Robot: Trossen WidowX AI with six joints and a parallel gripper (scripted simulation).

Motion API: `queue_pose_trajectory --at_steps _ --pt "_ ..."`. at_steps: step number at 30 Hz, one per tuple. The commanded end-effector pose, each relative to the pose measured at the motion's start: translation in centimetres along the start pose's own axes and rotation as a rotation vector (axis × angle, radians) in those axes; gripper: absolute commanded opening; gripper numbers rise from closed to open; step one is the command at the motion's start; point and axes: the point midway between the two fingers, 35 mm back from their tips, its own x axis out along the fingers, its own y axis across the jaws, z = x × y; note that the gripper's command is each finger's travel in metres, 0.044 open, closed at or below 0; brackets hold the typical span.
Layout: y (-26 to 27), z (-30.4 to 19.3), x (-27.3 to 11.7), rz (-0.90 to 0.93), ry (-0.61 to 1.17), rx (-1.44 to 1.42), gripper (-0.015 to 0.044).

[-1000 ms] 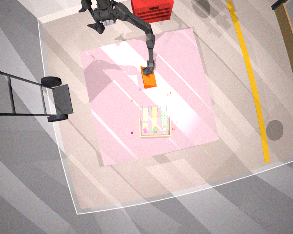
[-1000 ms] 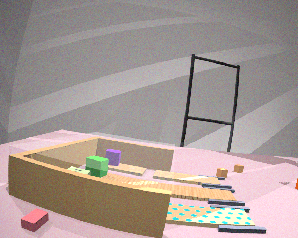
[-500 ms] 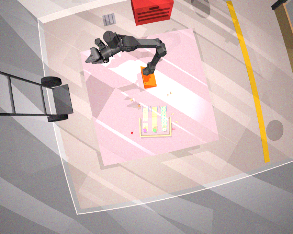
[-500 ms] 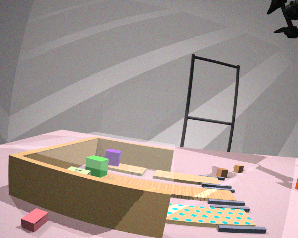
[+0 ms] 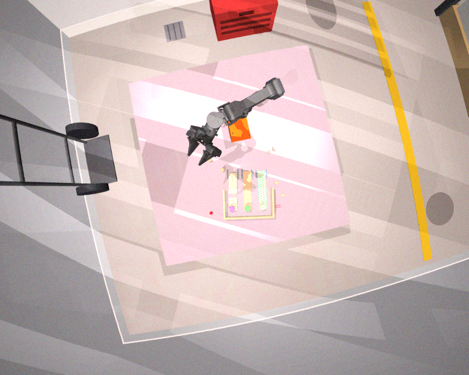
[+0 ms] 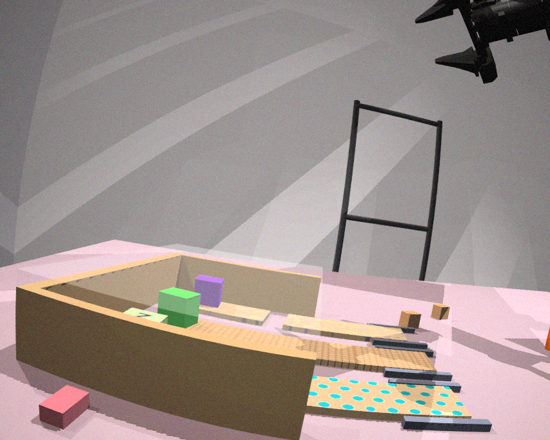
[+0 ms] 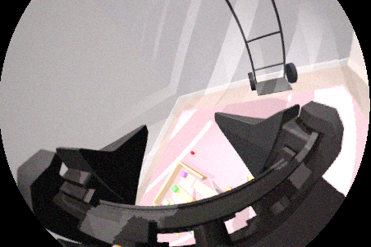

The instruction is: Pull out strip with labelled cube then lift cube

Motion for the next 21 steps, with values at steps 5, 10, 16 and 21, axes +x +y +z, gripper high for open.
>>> queue_pose_trajectory --at_steps 5,10,16,21 --pt "3.4 -13.4 0.1 0.226 0.25 -0.376 0.04" --pt "3.8 -22.0 -1.8 0.402 0.405 -0.603 0.04" --pt "2.7 -30.4 -5.4 0.615 0.557 -0.825 0.04" --pt "2.6 -30.6 -5.5 0.622 0.561 -0.831 0.04"
